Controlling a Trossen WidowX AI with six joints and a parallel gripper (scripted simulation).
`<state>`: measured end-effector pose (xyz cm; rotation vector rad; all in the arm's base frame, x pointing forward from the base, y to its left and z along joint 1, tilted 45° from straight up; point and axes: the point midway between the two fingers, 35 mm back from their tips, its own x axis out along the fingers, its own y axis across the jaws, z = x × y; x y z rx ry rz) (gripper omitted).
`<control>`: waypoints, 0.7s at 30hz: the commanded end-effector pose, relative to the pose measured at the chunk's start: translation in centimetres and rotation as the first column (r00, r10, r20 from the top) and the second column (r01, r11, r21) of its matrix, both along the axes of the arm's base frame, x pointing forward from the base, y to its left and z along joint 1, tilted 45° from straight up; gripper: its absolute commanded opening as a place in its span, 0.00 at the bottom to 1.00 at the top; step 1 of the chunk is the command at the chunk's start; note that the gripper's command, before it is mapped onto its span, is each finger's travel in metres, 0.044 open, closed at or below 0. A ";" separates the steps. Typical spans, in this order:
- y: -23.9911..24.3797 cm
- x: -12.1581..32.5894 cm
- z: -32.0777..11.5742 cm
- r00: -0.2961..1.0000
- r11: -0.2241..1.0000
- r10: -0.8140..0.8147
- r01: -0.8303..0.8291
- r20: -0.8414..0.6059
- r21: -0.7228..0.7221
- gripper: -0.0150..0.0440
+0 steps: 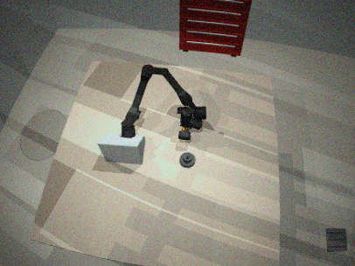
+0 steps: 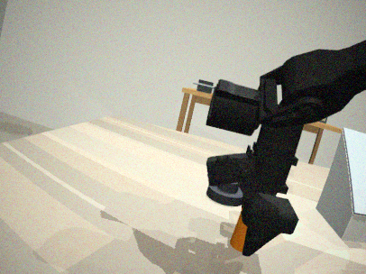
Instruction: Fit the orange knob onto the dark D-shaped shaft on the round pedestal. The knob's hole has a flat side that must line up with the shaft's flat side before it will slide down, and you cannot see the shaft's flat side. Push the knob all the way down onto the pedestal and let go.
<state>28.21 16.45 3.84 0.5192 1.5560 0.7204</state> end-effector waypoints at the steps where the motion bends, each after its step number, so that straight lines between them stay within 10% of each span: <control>1: 0.2 -0.1 -0.1 1.000 1.000 -0.001 0.001 -0.006 0.003 0.82; 21: -1.7 0.8 1.6 1.000 1.000 -0.002 0.002 -0.003 -0.006 0.25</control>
